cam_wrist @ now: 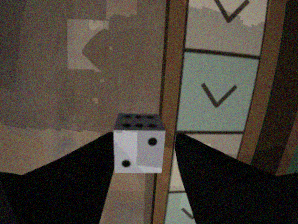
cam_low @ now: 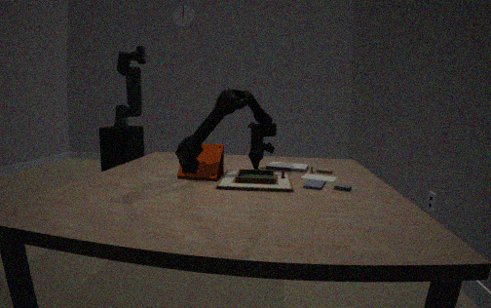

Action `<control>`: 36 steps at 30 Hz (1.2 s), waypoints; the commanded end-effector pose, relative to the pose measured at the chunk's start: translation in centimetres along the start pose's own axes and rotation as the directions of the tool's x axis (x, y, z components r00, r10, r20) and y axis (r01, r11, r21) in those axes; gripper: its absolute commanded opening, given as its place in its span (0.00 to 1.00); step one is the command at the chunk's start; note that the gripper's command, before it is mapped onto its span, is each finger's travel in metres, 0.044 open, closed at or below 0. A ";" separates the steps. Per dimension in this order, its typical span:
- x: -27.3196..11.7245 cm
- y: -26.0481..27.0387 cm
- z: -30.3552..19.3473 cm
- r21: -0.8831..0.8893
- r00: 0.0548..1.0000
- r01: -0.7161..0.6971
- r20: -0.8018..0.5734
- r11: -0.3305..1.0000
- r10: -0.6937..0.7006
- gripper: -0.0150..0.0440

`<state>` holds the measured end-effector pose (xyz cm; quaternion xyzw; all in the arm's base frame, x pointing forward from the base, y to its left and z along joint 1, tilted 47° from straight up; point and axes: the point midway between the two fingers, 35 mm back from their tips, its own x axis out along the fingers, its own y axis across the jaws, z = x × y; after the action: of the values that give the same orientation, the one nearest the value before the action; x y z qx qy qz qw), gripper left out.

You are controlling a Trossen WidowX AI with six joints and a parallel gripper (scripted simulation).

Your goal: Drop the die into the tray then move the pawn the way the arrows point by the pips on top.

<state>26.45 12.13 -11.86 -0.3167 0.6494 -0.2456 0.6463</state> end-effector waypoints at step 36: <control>-12.2 0.7 -0.4 0.003 1.000 -0.026 -0.004 1.000 0.026 0.25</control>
<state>25.63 20.79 -4.93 -0.3116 0.6542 -0.2389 0.6465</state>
